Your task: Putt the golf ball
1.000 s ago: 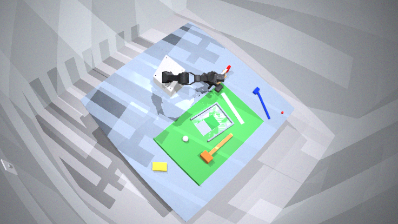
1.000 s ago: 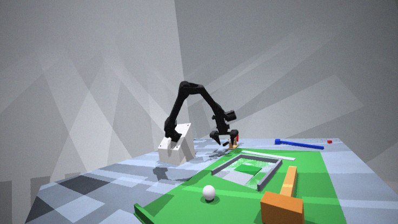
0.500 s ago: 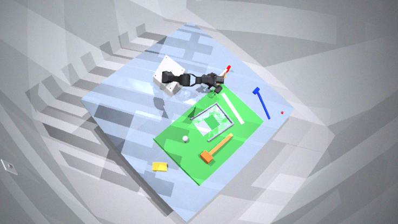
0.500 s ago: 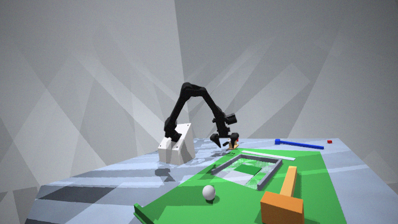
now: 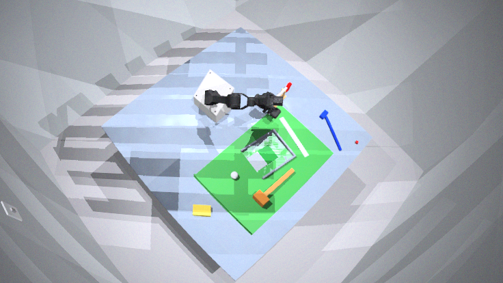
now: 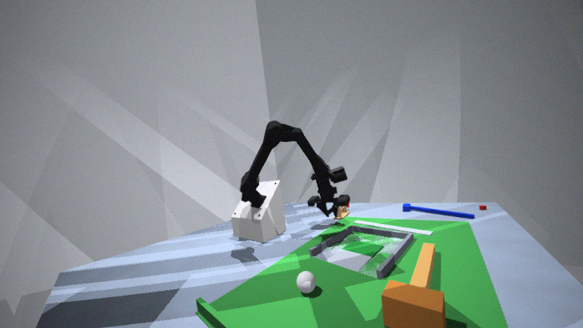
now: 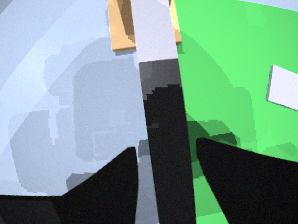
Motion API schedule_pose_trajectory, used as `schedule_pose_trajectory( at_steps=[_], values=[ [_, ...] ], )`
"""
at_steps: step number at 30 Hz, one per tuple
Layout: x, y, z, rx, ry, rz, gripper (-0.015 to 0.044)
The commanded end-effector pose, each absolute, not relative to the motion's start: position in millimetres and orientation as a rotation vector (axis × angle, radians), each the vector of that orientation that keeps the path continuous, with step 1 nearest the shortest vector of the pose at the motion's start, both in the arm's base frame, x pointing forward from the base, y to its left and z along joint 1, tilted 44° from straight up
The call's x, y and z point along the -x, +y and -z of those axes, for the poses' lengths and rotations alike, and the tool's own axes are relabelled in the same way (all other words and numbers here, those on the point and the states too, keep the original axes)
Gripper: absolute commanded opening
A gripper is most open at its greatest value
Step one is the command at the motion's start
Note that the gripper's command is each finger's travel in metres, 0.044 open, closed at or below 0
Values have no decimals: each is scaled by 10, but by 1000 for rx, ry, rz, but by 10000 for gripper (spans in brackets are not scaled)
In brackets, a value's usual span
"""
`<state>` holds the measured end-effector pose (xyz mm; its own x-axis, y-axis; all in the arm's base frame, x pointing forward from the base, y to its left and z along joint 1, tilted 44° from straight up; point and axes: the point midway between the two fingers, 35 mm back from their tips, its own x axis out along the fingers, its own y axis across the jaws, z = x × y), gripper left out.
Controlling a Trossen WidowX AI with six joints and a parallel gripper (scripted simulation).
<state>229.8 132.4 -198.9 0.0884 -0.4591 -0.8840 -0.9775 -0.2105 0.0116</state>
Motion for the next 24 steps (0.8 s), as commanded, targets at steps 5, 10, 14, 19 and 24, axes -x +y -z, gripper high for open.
schedule_pose_trajectory(
  at_steps=[5,10,14,19,24],
  values=[
    [-2299,1328,1987,1746,1420,-1063,26],
    [-2299,1357,1962,1746,1419,-1064,0],
    [-2289,1525,1809,1744,1418,-1066,0],
    [-2228,1821,1497,1742,1419,-1070,0],
    [-2154,2010,1259,1741,1421,-1071,0]
  ],
)
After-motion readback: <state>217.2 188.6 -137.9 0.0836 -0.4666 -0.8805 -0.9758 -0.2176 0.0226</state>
